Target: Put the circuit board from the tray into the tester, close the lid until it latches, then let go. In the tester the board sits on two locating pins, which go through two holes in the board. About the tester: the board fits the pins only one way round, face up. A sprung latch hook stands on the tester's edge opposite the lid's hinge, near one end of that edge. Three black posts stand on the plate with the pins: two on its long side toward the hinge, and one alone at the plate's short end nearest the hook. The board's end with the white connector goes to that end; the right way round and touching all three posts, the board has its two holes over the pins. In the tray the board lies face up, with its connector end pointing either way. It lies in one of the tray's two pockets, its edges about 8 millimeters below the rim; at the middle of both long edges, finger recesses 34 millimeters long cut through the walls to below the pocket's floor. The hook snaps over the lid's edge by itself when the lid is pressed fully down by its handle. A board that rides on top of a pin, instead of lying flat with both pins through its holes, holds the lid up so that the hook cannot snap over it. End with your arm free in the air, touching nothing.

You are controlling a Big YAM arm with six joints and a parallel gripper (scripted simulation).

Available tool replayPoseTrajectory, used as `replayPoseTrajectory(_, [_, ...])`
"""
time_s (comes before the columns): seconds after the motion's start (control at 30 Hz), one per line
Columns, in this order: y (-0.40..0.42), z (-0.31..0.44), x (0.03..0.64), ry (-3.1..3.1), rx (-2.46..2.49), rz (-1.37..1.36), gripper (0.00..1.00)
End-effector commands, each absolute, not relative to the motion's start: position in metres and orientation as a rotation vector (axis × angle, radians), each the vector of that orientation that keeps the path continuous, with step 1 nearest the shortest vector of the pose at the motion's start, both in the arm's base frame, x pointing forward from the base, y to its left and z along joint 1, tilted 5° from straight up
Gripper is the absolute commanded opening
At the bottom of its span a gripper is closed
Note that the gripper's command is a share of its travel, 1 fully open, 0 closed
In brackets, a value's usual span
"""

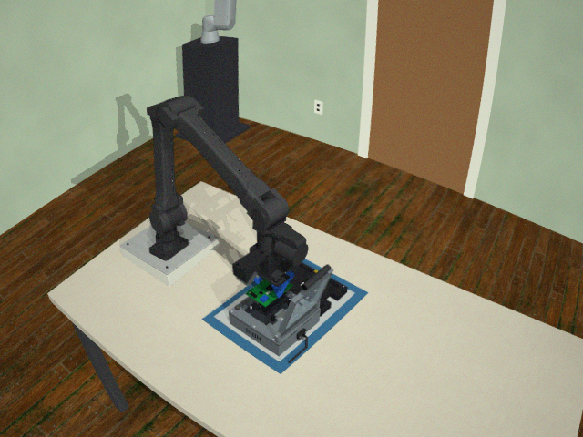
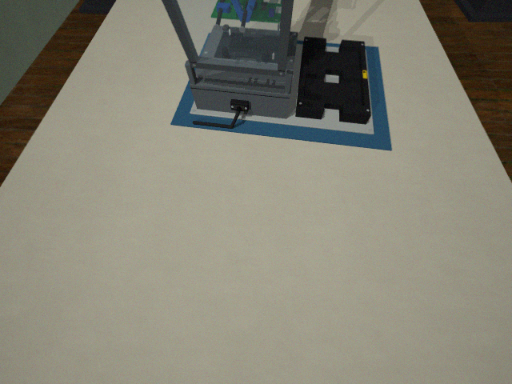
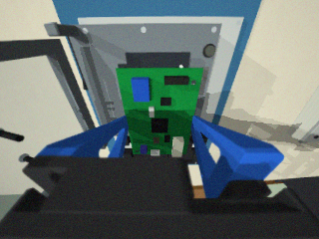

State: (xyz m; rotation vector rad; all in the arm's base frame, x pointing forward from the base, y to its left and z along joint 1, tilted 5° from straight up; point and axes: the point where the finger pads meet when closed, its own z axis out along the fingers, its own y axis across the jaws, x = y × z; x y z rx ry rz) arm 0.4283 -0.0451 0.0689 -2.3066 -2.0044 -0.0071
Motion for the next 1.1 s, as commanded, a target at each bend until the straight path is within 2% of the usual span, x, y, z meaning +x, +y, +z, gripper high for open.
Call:
replayPoseTrajectory(0.0, [-0.0490, 0.0982, 0.4569, -2.049, -2.347, -0.083, 0.72])
replayPoseTrajectory(1.07, [-0.0488, 0.0890, 0.4592, -2.058, -2.339, -0.084, 0.72])
